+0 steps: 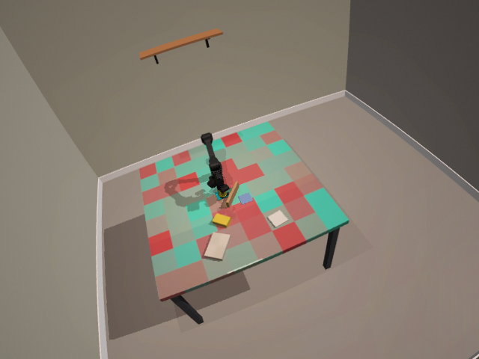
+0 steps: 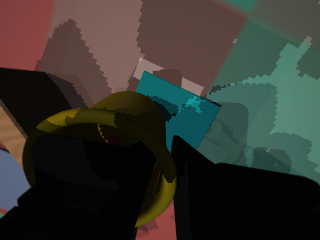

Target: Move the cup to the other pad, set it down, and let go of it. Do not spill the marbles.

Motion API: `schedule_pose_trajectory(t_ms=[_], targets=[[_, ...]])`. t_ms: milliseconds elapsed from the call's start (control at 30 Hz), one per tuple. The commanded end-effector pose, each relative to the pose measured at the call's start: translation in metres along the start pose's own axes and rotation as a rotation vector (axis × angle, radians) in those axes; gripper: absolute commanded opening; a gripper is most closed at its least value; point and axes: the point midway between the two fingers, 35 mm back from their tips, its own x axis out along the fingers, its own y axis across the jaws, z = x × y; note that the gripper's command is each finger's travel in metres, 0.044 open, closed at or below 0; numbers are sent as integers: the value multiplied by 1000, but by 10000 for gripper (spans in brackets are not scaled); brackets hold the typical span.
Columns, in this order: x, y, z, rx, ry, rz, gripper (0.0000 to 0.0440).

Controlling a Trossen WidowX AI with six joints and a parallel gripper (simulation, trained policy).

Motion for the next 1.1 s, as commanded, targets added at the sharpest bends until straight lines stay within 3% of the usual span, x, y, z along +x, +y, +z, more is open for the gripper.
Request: schedule_pose_trajectory(t_ms=[0,400,567,1067], targets=[[5,-6,-2,17,2,-4,12],[16,-22,0,72,-16,-6,76],[11,-16,4,97,-24,57,174],[-5,-20,2,125,-17,168,204]])
